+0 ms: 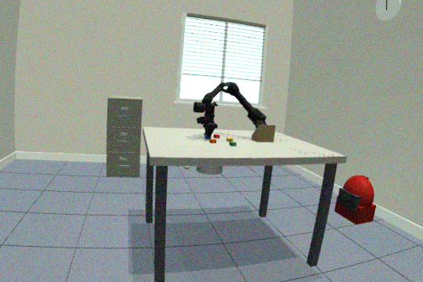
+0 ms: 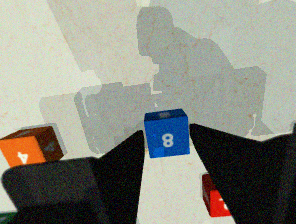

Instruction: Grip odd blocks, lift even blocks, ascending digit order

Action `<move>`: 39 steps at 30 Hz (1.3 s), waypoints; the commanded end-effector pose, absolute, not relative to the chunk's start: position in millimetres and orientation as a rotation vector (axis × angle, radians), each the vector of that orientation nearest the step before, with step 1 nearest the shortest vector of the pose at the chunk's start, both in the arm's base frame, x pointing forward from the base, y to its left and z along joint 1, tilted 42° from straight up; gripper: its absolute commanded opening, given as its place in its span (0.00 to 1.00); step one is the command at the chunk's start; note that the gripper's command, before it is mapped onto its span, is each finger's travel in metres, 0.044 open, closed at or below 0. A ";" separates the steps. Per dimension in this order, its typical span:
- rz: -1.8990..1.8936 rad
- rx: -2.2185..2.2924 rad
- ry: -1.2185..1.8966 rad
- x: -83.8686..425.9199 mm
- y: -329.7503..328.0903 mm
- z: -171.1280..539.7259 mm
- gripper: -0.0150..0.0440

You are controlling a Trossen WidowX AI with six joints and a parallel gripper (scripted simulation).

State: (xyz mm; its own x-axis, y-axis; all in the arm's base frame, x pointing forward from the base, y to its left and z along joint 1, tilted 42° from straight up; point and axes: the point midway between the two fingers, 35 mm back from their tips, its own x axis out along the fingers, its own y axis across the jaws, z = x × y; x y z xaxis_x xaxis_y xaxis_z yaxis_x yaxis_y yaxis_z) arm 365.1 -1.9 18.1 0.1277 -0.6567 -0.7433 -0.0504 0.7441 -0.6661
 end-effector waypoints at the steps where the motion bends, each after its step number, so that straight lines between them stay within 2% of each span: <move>1: -0.486 -0.638 1.389 365.5 -2.1 18.2 0.46; 39: -0.486 -0.637 1.390 363.6 7.9 29.3 0.46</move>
State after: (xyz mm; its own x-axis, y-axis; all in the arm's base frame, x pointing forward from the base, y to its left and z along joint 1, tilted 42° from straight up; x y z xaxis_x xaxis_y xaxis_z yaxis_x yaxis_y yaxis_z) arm 363.7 7.7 28.7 0.1301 -0.6579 -0.7418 -0.0560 0.7421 -0.6679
